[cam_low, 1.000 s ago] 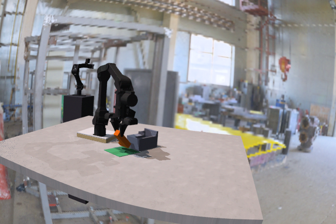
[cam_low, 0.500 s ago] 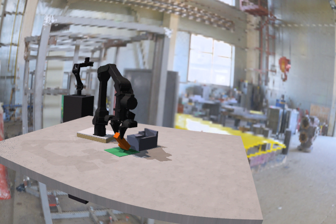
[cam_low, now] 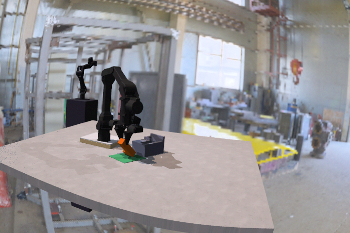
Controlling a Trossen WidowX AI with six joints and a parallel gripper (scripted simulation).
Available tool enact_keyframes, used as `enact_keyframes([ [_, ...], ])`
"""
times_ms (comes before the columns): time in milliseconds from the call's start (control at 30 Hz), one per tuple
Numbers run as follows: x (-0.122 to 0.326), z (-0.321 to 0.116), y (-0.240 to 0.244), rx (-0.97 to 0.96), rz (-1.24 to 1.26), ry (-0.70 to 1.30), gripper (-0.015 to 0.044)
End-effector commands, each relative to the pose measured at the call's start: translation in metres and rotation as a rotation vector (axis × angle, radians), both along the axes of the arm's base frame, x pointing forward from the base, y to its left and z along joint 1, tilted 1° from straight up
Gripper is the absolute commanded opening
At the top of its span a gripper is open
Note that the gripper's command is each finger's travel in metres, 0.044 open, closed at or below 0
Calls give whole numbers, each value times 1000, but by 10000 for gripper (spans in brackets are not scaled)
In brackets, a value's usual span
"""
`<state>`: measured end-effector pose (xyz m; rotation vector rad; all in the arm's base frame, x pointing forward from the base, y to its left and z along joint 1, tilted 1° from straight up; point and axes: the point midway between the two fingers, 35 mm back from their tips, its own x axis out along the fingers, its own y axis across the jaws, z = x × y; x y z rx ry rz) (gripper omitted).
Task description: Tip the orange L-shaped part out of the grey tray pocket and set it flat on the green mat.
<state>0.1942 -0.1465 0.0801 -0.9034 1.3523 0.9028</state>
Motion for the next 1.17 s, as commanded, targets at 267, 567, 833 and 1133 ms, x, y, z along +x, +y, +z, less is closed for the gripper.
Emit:
enact_keyframes([
  [267, 2, 64, -3, -1, 1, 1, 400],
  [567, 0, 84, -2, -2, -4, -3, 400],
  [833, 0, 84, -2, -2, -4, -3, 400],
  [1133, 0, 84, -2, -2, -4, -3, 400],
])
